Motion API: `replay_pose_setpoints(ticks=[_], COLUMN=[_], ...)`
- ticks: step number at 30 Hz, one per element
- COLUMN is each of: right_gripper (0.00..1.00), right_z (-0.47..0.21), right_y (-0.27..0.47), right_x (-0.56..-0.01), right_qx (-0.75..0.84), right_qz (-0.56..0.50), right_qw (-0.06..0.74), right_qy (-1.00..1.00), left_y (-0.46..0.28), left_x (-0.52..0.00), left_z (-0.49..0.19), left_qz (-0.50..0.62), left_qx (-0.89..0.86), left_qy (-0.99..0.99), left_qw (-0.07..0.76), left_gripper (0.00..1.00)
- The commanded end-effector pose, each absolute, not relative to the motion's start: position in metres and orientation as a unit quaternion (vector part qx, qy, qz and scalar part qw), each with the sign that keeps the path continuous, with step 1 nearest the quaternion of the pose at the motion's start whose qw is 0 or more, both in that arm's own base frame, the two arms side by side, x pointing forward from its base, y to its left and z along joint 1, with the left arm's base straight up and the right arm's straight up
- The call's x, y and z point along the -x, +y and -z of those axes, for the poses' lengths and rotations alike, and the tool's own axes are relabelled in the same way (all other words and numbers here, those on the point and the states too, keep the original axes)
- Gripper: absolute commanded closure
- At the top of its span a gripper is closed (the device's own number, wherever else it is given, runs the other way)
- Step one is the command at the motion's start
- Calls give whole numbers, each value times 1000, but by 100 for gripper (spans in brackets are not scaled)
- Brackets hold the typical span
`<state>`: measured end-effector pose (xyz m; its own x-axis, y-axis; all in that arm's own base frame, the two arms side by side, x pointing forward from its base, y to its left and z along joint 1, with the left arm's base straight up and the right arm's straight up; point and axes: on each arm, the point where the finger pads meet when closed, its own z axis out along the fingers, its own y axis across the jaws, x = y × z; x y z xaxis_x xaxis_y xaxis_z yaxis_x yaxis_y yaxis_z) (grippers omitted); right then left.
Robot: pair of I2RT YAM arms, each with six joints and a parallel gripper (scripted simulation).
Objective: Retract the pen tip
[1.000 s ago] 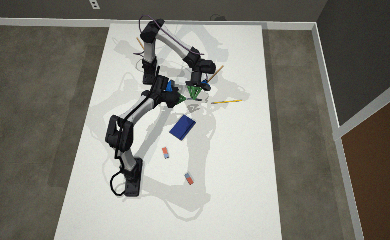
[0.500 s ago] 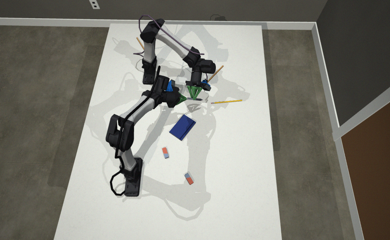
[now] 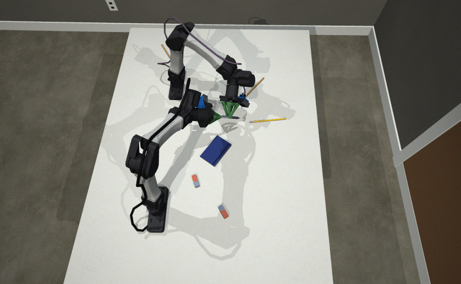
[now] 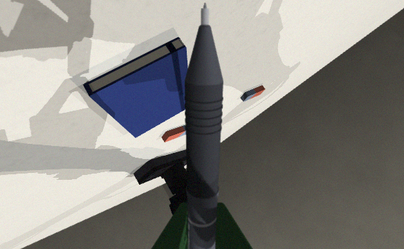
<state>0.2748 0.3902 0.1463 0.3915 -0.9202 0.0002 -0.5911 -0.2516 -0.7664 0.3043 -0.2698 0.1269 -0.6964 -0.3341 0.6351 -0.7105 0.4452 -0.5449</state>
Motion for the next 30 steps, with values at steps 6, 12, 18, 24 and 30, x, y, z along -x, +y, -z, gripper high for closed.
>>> replay_pose_setpoints(ticks=[6,12,18,24,30], right_gripper=[99,99,99,99,99], right_z=[-147,-157,-154,-164,-168], right_y=[396,386,381,379,375], right_x=[-288,-272,-267,-260,-251], right_qx=[749,749,753,752,753], right_qz=[233,235,236,235,235], right_qw=[362,359,352,355,353], right_qy=[503,505,504,504,503], left_y=[-276,-276,-274,-274,-274], left_x=[-298,-298,-300,-300,-300], left_z=[-128,-128,-128,-128,-128], left_qz=[-424,-424,-425,-425,-425], left_qx=[-307,-307,-309,-309,-309], left_qy=[-818,-818,-817,-817,-817], left_qw=[237,237,236,236,236], left_gripper=[88,88,88,88,88])
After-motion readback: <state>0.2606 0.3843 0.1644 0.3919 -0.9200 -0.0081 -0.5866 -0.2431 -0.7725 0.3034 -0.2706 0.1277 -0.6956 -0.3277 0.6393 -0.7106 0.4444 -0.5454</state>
